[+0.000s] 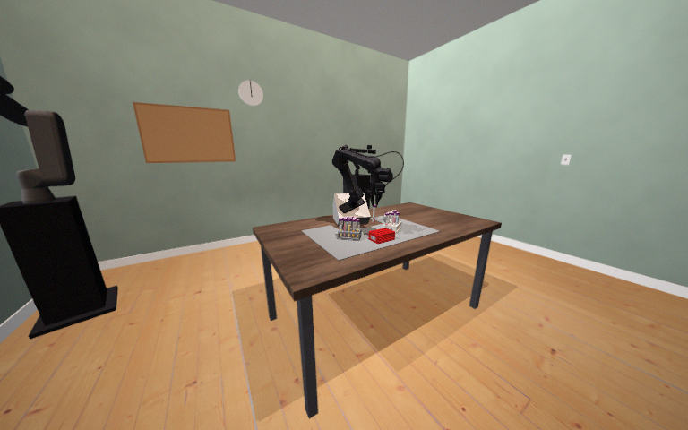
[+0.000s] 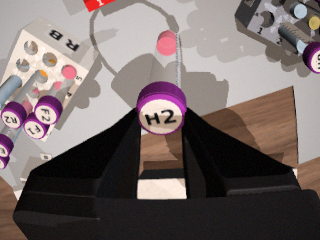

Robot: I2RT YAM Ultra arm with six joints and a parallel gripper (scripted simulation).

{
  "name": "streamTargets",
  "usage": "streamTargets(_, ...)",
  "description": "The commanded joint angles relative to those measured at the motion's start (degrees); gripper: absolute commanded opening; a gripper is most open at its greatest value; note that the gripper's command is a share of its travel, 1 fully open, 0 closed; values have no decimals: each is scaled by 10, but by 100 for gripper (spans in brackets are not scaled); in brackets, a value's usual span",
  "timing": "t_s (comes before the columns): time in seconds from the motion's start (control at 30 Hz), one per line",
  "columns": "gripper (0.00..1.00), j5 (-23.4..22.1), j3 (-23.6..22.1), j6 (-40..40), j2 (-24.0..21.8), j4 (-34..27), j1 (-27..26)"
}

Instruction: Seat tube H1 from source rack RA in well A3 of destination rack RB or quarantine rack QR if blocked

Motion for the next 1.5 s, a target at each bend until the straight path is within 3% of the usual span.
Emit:
streamTargets(0.0, 0, 1, 19, 92, -12, -2, -5)
streamTargets(0.23, 0, -2, 19, 222, -13, -1, -7)
streamTargets(0.4, 0, 8, 20, 235, -10, -5, 2)
streamTargets(0.87, 0, 88, 46, 403, 89, -22, 172)
streamTargets(1.47, 0, 69, 101, 360, 137, 2, 122)
